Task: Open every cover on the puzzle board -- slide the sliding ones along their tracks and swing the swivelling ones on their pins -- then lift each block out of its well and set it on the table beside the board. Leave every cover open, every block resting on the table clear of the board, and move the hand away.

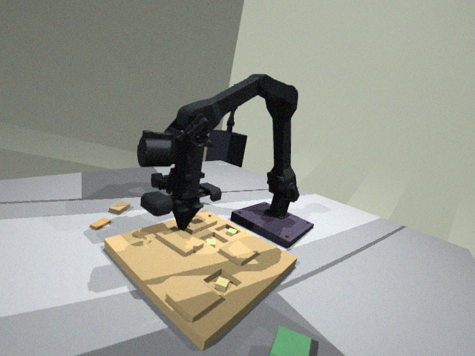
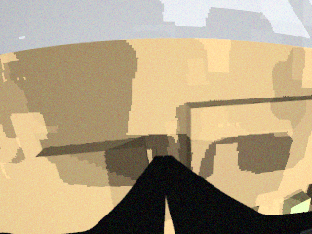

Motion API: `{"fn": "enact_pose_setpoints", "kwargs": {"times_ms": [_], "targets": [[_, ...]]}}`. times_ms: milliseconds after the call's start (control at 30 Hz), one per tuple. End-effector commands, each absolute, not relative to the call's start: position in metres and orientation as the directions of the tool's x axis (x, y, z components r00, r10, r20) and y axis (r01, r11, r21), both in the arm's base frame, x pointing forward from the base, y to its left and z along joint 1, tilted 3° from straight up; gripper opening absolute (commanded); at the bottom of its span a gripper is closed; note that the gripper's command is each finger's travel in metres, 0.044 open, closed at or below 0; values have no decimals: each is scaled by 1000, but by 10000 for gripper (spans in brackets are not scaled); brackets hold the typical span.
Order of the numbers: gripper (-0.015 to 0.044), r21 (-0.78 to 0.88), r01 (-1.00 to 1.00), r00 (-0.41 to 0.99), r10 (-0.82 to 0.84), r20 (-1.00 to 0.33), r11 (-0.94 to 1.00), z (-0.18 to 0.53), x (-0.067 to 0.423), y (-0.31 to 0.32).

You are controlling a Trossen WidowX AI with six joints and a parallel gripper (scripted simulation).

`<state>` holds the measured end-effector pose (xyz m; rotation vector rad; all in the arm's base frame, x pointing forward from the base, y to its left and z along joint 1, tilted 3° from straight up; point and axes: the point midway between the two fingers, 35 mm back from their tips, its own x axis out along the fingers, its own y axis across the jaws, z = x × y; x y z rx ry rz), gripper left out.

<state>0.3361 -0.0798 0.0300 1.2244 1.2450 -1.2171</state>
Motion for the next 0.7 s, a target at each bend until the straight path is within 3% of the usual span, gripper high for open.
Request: {"fn": "enact_pose_setpoints", "kwargs": {"times_ms": [0, 667], "targets": [[0, -20, 1000, -20, 25, -999, 0, 30, 342, -82], [0, -18, 1000, -18, 25, -1000, 0, 29, 364, -85]]}}
